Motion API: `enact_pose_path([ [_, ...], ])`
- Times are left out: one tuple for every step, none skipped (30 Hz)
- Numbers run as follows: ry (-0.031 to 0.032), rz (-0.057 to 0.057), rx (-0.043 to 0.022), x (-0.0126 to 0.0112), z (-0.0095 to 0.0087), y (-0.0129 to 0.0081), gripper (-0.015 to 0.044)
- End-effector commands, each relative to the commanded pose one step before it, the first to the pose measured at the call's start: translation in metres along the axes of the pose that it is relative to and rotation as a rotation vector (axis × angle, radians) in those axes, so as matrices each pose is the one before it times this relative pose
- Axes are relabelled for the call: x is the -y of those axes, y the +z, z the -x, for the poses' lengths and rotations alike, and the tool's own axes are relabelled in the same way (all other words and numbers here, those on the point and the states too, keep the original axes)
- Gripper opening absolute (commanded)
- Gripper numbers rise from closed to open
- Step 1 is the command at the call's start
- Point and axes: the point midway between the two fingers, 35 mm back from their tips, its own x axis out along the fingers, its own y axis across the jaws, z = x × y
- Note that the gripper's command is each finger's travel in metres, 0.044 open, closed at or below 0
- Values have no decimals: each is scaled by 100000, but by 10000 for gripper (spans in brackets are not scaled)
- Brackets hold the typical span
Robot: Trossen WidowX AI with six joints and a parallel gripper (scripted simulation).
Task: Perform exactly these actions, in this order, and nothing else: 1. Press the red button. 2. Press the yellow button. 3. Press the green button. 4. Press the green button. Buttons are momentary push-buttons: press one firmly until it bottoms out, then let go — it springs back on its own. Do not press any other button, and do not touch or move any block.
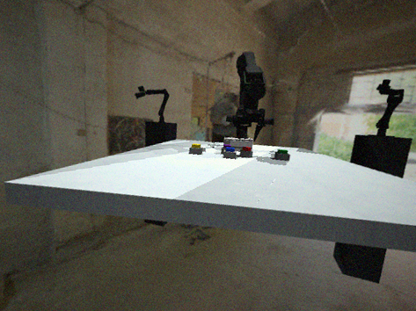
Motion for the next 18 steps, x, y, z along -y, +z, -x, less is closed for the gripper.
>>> enact_pose_path([
  [703,200,2272,-78,-174,381,85],
  [0,0,0,0,0,0,59],
  [0,0,0,0,0,0,32],
  [0,0,0,0,0,0,20],
  [0,0,0,0,0,0,20],
  [0,0,0,0,0,0,20],
  [0,0,0,0,0,0,20],
  [0,0,0,0,0,0,20],
  [0,0,0,0,0,0,20],
  [0,0,0,0,0,0,20],
  [0,0,0,0,0,0,20],
  [0,0,0,0,0,0,20],
  [0,0,0,0,-26,2,20],
  [0,0,0,0,-78,5,20],
  [-1,0,0,-1,-131,8,20],
  [-1,0,0,-1,-162,9,20],
  [-1,0,0,-1,-162,8,20],
  [-1,0,0,-1,-162,7,20],
])
